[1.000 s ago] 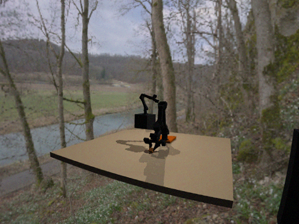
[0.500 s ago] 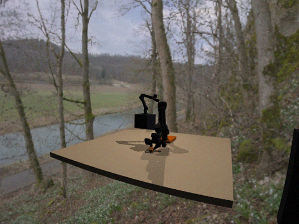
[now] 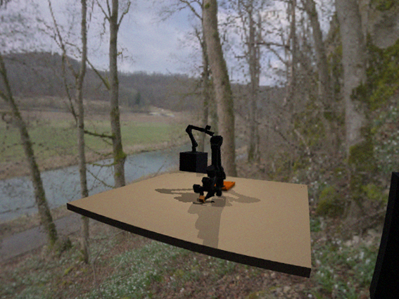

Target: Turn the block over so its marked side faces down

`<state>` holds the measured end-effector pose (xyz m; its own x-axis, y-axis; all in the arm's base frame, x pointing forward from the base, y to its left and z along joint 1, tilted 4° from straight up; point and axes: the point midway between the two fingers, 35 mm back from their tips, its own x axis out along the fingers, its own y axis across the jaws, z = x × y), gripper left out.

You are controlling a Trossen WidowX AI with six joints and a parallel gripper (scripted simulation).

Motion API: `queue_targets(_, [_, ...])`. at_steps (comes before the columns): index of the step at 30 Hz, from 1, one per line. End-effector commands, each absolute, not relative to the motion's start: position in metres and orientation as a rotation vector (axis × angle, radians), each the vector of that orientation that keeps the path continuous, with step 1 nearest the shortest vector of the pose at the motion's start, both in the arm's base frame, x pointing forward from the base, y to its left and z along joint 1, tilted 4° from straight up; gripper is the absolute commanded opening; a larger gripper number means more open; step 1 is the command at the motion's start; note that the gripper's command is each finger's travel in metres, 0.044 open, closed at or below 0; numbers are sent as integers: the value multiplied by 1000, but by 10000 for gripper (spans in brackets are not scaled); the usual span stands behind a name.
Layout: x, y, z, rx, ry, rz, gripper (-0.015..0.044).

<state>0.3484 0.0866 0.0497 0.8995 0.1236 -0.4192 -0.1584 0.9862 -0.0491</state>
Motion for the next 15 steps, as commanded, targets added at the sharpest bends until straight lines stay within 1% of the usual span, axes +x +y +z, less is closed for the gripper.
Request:
queue_targets(1, [348,86,50,-89,425,142,0])
queue_targets(15, [348,86,50,-89,425,142,368])
